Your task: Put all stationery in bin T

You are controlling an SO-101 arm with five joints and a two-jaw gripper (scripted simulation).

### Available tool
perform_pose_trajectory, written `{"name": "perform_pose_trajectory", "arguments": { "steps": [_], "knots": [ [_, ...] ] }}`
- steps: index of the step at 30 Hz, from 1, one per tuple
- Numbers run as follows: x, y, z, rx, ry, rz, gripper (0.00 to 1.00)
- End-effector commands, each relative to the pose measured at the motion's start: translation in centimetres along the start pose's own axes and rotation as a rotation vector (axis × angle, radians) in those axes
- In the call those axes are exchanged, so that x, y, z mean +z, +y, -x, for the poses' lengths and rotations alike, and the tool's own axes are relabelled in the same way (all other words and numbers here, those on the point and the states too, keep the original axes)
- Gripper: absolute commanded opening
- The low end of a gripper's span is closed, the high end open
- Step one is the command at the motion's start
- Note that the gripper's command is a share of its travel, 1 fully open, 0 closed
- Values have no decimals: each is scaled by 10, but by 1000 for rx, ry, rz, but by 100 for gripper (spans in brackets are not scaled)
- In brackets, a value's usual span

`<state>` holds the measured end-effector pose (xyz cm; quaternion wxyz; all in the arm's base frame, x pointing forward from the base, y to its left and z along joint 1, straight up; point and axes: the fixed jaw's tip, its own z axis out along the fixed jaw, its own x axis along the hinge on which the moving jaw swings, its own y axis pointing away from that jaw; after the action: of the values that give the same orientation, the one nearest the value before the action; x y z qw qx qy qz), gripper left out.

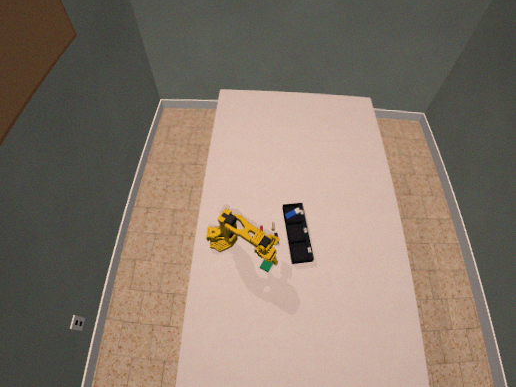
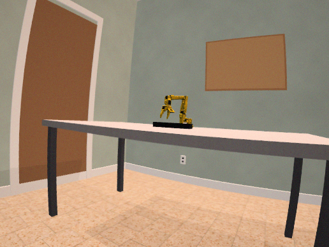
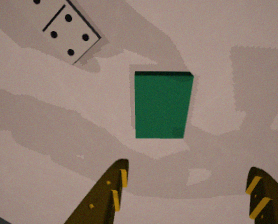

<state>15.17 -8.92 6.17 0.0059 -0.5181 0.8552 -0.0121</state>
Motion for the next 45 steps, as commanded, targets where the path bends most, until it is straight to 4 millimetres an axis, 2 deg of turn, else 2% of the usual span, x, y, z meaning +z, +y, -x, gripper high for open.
{"name": "perform_pose_trajectory", "arguments": {
  "steps": [1, 28, 45],
  "knots": [
    [-2, -1, -2, -11, 0, -23, 35],
    [2, -2, -2, -11, 0, -23, 35],
    [29, -4, -2, -11, 0, -23, 35]
  ]
}}
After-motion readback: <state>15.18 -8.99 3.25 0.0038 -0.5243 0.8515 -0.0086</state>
